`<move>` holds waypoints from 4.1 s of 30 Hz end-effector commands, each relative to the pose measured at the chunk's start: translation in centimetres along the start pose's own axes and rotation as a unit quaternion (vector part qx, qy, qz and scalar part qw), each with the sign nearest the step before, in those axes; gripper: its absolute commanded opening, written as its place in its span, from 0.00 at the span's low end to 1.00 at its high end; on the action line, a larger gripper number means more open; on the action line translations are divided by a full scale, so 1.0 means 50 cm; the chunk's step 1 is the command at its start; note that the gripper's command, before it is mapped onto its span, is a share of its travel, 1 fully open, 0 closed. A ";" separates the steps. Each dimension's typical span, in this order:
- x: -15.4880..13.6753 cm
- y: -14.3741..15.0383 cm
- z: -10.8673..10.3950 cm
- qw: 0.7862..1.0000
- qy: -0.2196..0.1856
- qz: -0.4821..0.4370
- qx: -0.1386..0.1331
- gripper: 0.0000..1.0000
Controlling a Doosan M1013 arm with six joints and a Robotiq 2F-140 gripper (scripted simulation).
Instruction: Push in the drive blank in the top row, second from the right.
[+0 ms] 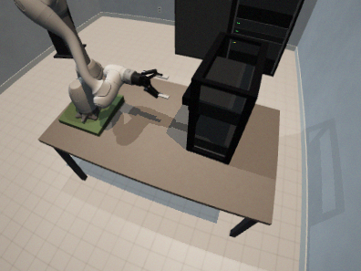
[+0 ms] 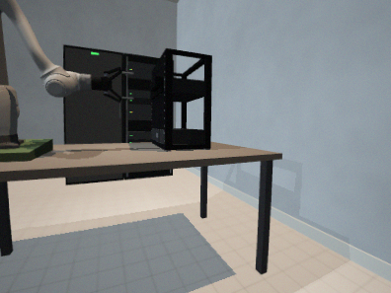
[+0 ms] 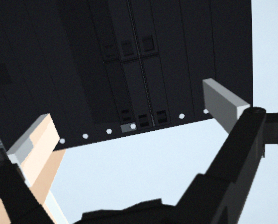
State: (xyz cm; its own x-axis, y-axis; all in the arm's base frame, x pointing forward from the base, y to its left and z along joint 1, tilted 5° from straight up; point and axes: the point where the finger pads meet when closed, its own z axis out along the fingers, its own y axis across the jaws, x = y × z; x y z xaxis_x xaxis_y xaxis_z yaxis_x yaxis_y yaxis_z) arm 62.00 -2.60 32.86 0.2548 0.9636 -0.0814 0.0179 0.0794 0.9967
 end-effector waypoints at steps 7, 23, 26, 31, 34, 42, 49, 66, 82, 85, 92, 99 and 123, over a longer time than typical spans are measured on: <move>0.001 0.002 0.004 1.000 0.000 0.000 -0.001 1.00; 0.001 0.002 0.004 1.000 0.000 0.000 -0.001 1.00; 0.001 0.002 0.004 1.000 0.000 0.000 -0.001 1.00; 0.001 0.002 0.004 1.000 0.000 0.000 -0.001 1.00; 0.001 0.002 0.004 1.000 0.000 0.000 -0.001 1.00; 0.001 0.002 0.004 1.000 0.000 0.000 -0.001 1.00; 0.001 0.002 0.004 1.000 0.000 0.000 -0.001 1.00; 0.001 0.002 0.004 1.000 0.000 0.000 -0.001 1.00; 0.001 0.002 0.004 1.000 0.000 0.000 -0.001 0.00; 0.001 0.002 0.004 1.000 0.000 0.000 -0.001 0.00; 0.001 0.002 0.004 1.000 0.000 0.000 -0.001 0.00; 0.001 0.002 0.004 1.000 0.000 0.000 -0.001 0.00; 0.001 0.002 0.004 1.000 0.000 0.000 -0.001 0.00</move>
State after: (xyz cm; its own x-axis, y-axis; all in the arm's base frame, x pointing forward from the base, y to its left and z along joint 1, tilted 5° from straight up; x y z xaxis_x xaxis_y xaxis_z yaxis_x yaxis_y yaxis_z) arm 62.03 -2.60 32.89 0.2547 0.9636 -0.0814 0.0173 0.0796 0.9967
